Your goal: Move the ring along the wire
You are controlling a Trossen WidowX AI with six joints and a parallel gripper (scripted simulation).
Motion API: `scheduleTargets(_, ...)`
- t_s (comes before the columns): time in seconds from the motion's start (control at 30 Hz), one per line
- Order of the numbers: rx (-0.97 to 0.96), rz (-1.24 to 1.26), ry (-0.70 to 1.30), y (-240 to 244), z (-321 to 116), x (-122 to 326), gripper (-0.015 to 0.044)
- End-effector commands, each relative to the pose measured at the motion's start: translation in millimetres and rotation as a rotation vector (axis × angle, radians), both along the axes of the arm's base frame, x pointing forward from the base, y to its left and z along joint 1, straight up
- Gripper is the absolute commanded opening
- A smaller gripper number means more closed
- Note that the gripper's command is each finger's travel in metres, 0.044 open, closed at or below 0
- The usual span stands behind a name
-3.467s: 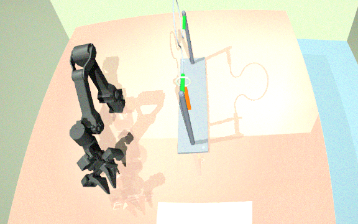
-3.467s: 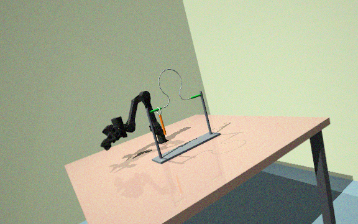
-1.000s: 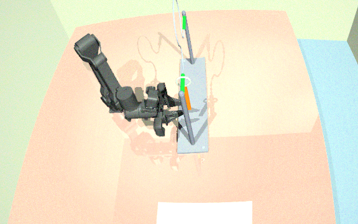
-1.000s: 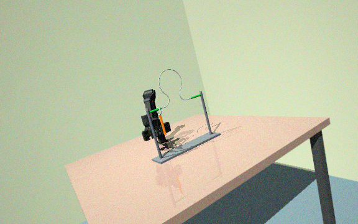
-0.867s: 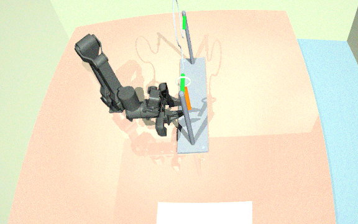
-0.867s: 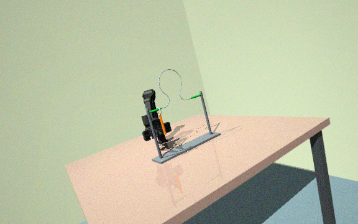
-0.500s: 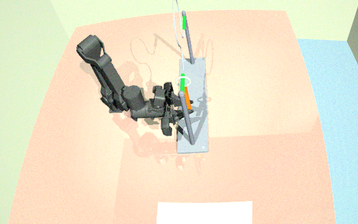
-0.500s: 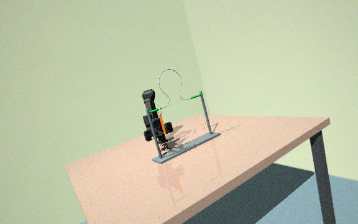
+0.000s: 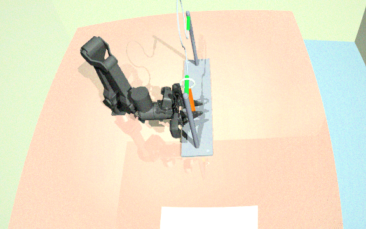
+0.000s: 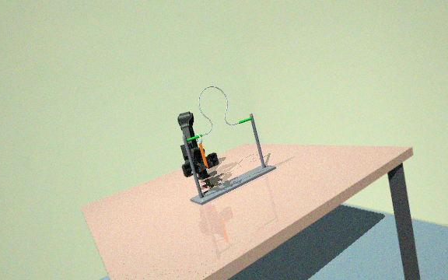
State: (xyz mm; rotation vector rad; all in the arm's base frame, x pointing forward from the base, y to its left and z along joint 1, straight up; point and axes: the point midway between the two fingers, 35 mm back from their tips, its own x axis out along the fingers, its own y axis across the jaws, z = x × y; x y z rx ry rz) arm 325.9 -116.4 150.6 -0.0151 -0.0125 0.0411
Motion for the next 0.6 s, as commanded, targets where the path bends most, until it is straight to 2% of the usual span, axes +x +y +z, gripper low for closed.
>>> scheduleTargets(0.0,0.004,-0.004,-0.003,-0.8,0.8,0.6,0.0160)
scheduleTargets(0.27,0.004,-0.004,-0.003,-0.8,0.8,0.6,0.0160)
scheduleTargets(0.43,-0.001,0.000,-0.001,-0.1,0.3,0.4,0.0029)
scheduleTargets(0.5,-0.001,0.000,-0.001,-0.1,0.3,0.4,0.0015)
scheduleTargets(0.57,-0.001,0.000,-0.001,-0.1,0.3,0.4,-0.0037)
